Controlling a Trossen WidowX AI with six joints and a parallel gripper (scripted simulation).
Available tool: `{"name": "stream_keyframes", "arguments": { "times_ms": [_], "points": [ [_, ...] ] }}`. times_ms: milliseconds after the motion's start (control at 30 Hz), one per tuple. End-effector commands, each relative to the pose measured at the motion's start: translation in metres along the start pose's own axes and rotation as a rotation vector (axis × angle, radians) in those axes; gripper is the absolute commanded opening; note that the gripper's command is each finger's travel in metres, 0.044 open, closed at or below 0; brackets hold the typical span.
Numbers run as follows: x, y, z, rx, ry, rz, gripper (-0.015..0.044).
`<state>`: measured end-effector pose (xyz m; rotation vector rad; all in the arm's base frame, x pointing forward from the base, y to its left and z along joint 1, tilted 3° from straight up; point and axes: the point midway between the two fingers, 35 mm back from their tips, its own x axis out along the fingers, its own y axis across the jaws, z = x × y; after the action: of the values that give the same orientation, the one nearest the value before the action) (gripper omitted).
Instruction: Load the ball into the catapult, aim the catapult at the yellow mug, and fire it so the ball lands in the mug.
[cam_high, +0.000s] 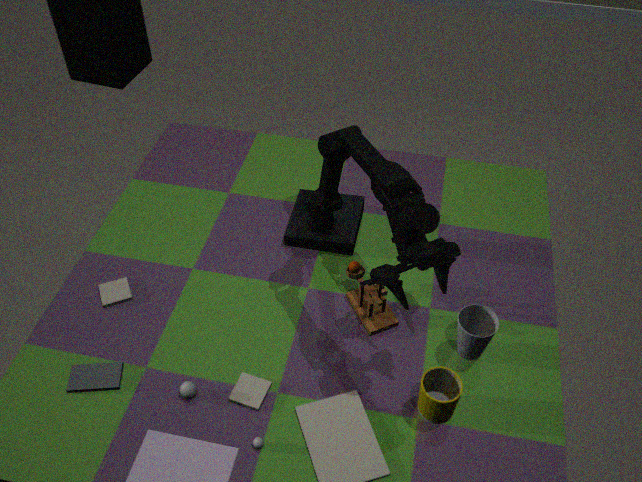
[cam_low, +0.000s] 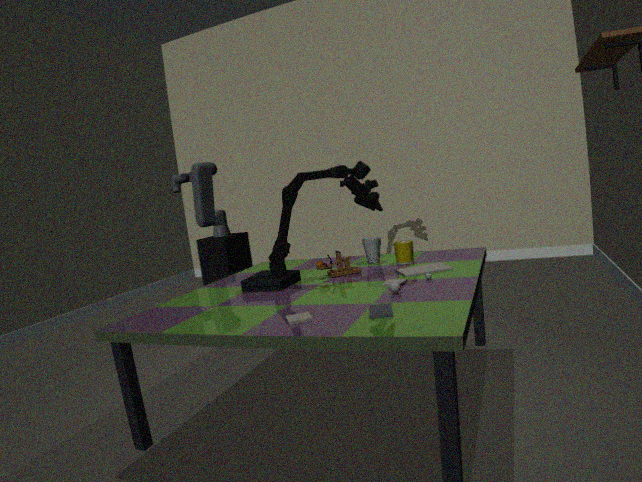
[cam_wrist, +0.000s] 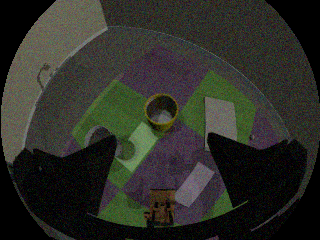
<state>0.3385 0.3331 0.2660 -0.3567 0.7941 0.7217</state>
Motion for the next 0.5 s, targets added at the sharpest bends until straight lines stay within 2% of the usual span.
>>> {"name": "stream_keyframes", "arguments": {
  "times_ms": [0,467],
  "points": [
    [0.0049,-0.0003,0.0155,-0.008,-0.046,0.003,0.0440],
    [0.0075,-0.0039,0.0185,-0.003,-0.045,-0.002,0.0440]
  ]
}}
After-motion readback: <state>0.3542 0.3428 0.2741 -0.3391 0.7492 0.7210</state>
